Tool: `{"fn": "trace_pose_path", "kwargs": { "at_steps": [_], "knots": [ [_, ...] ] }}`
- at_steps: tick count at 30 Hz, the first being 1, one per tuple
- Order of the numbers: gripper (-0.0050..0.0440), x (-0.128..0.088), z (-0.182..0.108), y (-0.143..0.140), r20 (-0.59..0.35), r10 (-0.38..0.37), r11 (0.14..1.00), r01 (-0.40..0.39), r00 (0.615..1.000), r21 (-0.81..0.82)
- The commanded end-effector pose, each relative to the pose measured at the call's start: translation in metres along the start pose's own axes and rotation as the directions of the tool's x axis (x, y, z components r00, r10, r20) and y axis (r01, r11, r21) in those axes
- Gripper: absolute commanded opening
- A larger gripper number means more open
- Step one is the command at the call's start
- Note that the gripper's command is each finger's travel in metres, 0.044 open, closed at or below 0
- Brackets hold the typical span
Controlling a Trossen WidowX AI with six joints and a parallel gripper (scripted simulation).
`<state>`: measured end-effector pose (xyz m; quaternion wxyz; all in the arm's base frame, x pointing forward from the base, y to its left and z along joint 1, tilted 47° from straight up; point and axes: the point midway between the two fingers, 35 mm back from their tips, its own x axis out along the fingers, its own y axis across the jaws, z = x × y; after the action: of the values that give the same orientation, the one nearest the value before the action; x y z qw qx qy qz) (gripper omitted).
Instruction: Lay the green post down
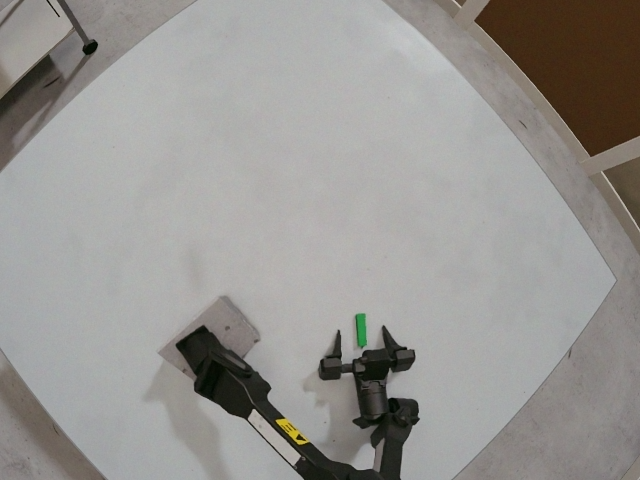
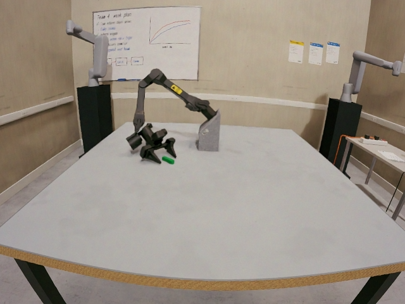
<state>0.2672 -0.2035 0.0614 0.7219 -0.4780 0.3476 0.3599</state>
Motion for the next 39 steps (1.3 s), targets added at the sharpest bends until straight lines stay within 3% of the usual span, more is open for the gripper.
{"fn": "trace_pose_path", "kwargs": {
  "at_steps": [1, 7, 20, 39],
  "knots": [
    [0.044, -0.014, 0.004, -0.008, -0.013, -0.033, 0.999, 0.032, 0.999, -0.02],
    [0.044, -0.028, 0.011, -0.008, -0.015, -0.034, 0.999, 0.034, 0.999, -0.022],
    [0.044, -0.083, 0.044, -0.007, -0.017, -0.036, 0.999, 0.036, 0.999, -0.024],
    [0.044, -0.082, 0.045, -0.005, -0.011, -0.027, 1.0, 0.027, 1.0, -0.016]
  ]
}}
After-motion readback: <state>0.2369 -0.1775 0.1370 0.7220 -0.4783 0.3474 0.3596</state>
